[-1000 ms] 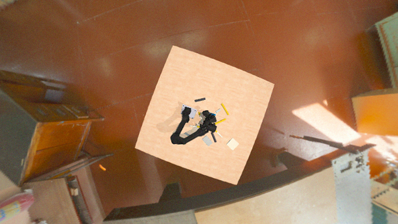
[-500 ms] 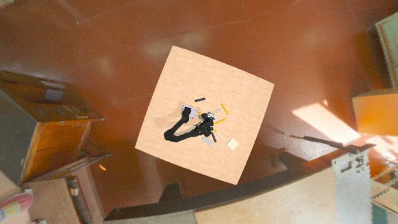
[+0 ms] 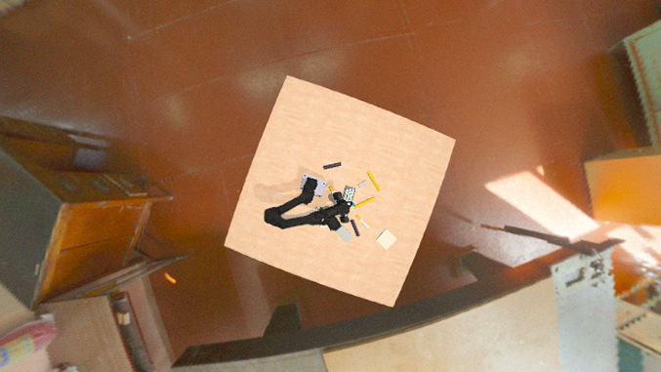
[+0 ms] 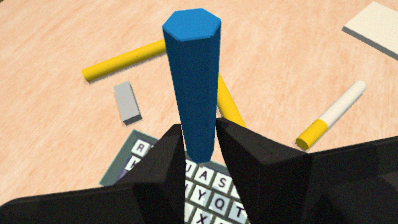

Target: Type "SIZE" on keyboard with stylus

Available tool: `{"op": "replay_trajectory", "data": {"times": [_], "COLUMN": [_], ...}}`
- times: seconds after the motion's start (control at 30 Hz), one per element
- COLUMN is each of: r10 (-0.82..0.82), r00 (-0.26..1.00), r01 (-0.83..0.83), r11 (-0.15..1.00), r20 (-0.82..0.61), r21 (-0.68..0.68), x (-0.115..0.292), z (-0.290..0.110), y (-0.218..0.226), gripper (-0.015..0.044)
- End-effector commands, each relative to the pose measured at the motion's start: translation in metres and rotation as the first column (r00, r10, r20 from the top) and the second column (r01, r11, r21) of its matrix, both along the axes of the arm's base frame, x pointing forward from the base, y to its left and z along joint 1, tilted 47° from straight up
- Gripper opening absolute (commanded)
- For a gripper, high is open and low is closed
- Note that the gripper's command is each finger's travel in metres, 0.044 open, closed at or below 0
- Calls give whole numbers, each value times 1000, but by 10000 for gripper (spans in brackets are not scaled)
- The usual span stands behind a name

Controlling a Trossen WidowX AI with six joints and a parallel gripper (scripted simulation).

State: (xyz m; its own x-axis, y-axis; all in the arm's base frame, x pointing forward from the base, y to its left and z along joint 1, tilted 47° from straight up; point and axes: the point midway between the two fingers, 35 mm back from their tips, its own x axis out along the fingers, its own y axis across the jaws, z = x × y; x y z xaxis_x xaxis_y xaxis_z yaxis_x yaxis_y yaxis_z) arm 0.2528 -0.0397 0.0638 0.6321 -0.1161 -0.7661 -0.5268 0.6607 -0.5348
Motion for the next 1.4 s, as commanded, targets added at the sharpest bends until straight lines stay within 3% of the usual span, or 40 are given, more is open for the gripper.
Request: {"op": "replay_trajectory", "data": {"times": [0.0, 0.7, 0.8, 1.37], "r10": [18, 20, 20, 20], "r00": [997, 997, 997, 997], "r01": [-15, -17, -17, -17], "r11": [999, 999, 999, 999], "r20": [70, 81, 81, 81], "r21": [-30, -38, -39, -39], "x": [-1, -5, -5, -6], "z": [8, -13, -15, -20], "y": [-5, -32, -33, -38], "gripper": [0, 0, 79, 81]}}
